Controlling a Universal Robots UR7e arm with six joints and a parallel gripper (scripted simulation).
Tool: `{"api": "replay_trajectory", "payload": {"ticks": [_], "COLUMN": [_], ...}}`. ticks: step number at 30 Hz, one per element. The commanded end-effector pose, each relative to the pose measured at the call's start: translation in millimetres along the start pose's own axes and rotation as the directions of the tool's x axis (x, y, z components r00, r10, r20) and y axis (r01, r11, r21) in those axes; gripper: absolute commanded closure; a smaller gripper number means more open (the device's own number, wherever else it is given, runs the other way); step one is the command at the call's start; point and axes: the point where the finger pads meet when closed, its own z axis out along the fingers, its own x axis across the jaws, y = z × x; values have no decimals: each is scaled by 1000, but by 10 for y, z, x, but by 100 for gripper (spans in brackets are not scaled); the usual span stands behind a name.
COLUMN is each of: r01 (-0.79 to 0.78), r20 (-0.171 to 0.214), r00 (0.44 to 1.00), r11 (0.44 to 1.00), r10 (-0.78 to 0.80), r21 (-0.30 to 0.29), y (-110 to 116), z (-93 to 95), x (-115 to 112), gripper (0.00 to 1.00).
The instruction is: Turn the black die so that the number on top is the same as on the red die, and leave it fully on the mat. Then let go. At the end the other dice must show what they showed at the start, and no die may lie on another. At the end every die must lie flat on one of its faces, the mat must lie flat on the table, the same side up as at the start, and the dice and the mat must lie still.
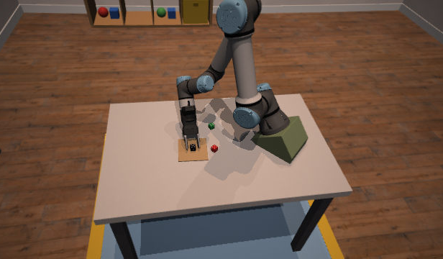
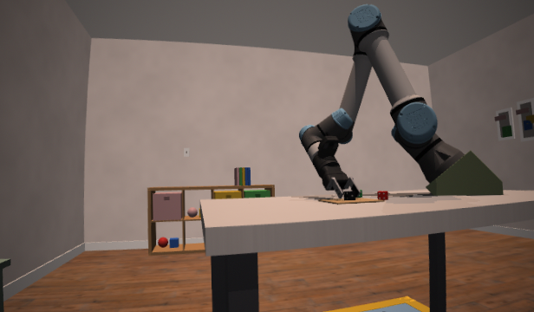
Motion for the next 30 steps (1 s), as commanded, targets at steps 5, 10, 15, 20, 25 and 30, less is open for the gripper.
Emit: {"api": "replay_trajectory", "payload": {"ticks": [5,10,15,20,25,30], "r01": [1,1,1,1,1,1], "r20": [-1,-1,-1,-1,-1,-1], "r00": [1000,1000,1000,1000,1000,1000], "r11": [1000,1000,1000,1000,1000,1000], "r10": [-1,-1,-1,-1,-1,-1], "r21": [-1,-1,-1,-1,-1,-1], "y": [-136,-209,-332,-425,-464,-467], "z": [-138,-211,-335,-428,-467,-469], "x": [4,3,3,3,3,3], "gripper": [0,0,0,0,0,0]}}
